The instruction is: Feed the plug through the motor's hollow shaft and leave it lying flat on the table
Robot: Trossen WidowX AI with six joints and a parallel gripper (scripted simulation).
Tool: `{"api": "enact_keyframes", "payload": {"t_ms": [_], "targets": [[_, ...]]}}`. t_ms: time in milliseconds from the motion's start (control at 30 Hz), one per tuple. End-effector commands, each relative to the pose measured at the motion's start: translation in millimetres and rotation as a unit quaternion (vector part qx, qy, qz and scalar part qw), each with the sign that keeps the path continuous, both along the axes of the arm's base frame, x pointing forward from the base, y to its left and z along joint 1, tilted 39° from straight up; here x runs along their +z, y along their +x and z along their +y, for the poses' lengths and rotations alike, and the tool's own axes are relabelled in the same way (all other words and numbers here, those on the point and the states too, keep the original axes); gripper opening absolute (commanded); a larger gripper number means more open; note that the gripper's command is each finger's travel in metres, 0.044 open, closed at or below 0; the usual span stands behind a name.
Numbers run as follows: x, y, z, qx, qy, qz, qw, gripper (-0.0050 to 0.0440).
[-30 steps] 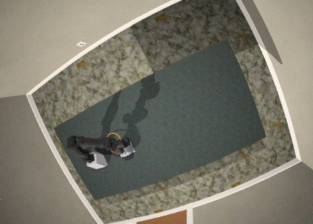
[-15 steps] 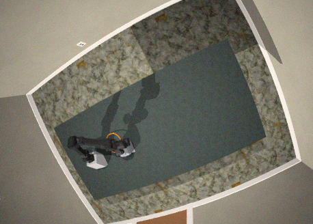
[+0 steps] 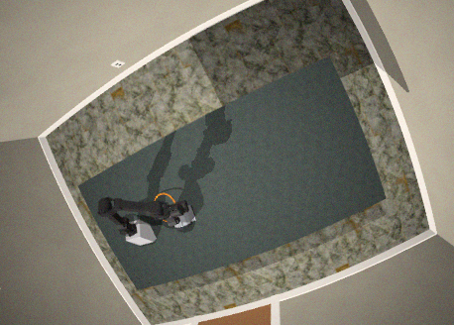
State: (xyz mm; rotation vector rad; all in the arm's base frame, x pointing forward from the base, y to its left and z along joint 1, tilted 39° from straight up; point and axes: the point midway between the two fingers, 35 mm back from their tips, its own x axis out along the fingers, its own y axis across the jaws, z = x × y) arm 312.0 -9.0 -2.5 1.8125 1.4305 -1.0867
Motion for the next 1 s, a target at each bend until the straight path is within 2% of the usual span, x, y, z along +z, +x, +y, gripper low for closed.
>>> {"api": "enact_keyframes", "payload": {"t_ms": [0, 100, 200, 533, 667, 967], "targets": [[0, 0, 0, 0.000, 0.000, 0.000, 1.000, 0.0100], [3, 0, 1, 0.001, -0.001, 0.000, 1.000, 0.0100], [24, 3, 8, 0.001, -0.006, 0.001, 1.000, 0.0100], [24, 3, 8, 0.001, -0.006, 0.001, 1.000, 0.0100], [8, 0, 3, 0.001, -0.006, 0.001, 1.000, 0.0100], [8, 0, 3, 0.001, -0.006, 0.001, 1.000, 0.0100]]}}
